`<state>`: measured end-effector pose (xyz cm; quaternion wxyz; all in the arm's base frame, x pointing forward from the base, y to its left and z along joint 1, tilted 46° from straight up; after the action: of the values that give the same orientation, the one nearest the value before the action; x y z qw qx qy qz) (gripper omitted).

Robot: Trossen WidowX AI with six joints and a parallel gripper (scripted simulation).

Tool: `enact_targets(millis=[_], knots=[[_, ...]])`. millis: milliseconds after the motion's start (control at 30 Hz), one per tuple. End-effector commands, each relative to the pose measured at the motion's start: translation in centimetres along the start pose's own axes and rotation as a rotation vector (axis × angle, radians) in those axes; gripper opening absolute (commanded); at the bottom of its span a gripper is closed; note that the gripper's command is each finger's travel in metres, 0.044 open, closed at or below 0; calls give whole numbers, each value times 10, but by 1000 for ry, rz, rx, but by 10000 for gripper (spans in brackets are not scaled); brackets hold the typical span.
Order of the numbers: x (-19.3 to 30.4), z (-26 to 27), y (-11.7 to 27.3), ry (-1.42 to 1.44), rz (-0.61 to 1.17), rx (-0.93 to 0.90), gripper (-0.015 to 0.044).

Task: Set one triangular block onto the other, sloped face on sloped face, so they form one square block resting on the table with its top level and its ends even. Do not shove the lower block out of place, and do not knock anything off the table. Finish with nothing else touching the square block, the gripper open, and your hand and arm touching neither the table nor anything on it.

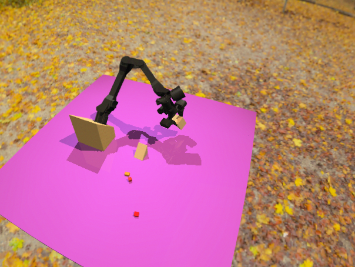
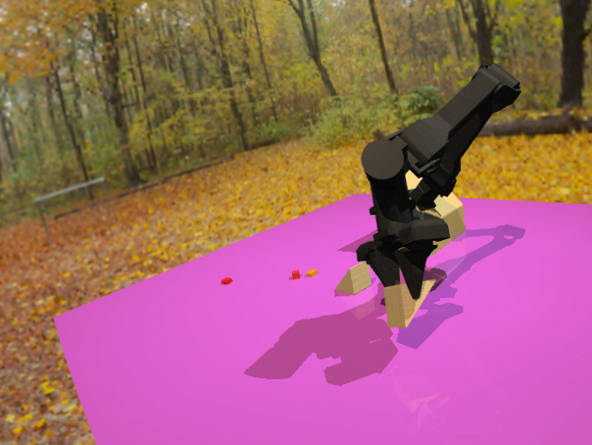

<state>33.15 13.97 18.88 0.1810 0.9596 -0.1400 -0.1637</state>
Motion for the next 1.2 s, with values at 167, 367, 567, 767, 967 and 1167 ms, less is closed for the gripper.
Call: enact_targets(millis=[167,367,567,767,967,1167], knots=[[0,-12,0,-303,11,-99,0],[-3,-18,1,-494,23,-165,0],[-7,-24,3,-682,43,-234,0],[-12,-31,6,-868,73,-304,0],[-19,-37,11,-1050,111,-377,0],[-27,-44,16,-1228,160,-451,0]])
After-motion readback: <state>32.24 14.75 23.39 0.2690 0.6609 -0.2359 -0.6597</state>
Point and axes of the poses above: the point midway between the two fingers, 35 mm back from their tips, its own y axis back along the fingers, its own z axis across the jaws, x = y × z, the point moved 8 cm from there along y, back along the fingers, and after that the axes turned 11 degrees about -y, right-handed, at the moved point
